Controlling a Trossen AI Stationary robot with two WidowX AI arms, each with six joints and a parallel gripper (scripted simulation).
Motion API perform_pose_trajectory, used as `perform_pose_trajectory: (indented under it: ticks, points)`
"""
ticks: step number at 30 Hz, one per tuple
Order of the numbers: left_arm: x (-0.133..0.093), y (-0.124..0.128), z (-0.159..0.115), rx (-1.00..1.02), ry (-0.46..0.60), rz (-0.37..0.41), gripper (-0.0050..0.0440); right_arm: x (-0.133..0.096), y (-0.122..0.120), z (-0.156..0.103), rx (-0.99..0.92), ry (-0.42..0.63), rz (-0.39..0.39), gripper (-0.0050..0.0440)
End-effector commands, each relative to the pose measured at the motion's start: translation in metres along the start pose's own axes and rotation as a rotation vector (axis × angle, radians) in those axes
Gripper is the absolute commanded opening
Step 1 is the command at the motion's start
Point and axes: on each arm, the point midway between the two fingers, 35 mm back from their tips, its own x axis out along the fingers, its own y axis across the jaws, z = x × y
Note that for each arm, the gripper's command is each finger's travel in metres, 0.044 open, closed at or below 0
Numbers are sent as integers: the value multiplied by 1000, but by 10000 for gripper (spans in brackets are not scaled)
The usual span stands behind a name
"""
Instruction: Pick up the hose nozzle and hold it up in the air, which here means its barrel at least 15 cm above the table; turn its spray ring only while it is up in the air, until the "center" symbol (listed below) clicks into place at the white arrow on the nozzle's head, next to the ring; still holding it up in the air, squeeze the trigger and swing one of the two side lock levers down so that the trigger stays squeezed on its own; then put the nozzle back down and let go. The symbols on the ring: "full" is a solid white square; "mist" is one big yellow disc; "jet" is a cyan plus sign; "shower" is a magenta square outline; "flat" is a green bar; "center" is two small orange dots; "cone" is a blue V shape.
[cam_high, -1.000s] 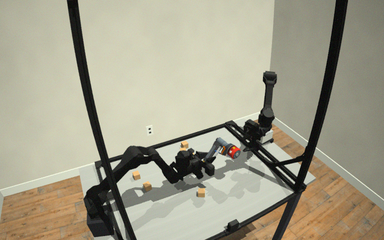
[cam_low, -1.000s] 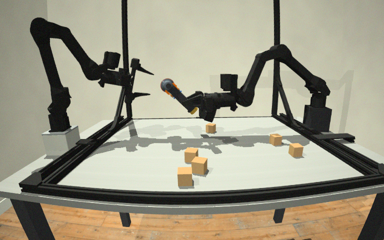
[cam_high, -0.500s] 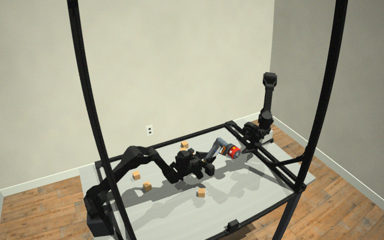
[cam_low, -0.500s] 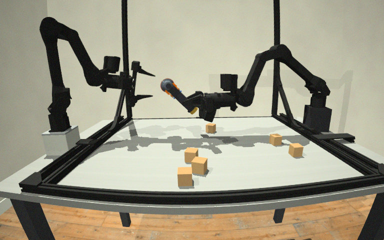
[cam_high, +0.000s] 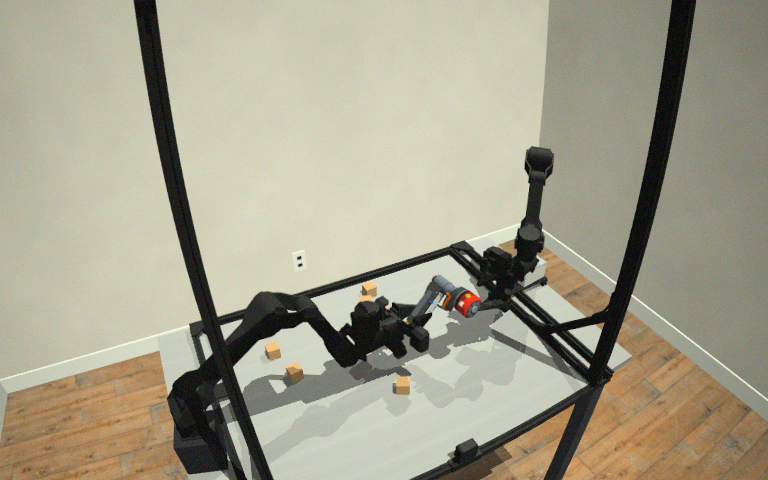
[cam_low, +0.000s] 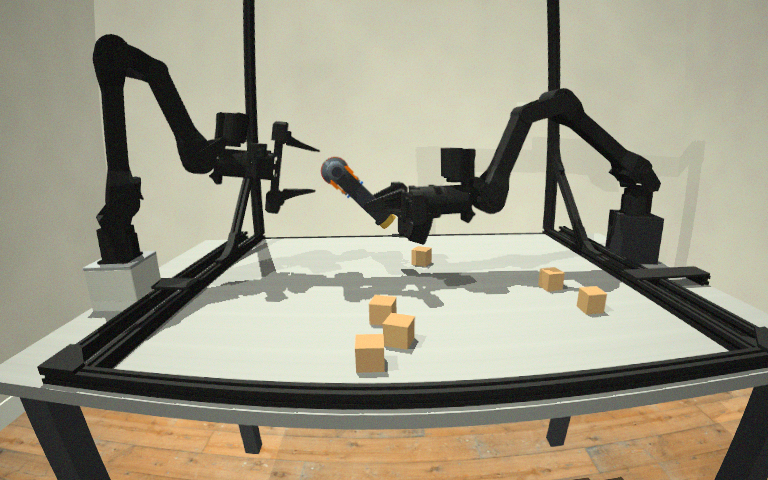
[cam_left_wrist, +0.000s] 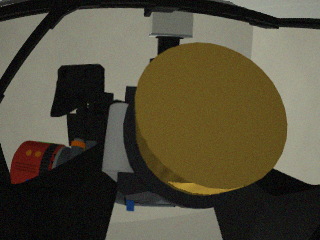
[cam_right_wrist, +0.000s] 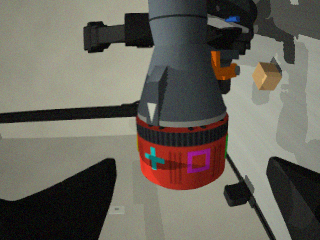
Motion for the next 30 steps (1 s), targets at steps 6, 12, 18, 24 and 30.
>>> perform_pose_trajectory:
  ticks: [6, 12, 18, 24, 30]
  points:
    - [1, -1, -5, -2, 17, -3, 0, 17, 2, -1, -5, 1, 1, 400]
    - [1, -1, -5, -2, 17, -3, 0, 23, 3, -1, -4, 1, 2, 400]
    - [1, -1, -5, -2, 17, -3, 0, 33, 5, -2, -4, 1, 3, 400]
    - [1, -1, -5, -2, 17, -3, 0, 43, 6, -2, -4, 1, 4, 400]
    - [1, -1, -5, -2, 17, -3, 0, 49, 7, -2, -3, 1, 4, 400]
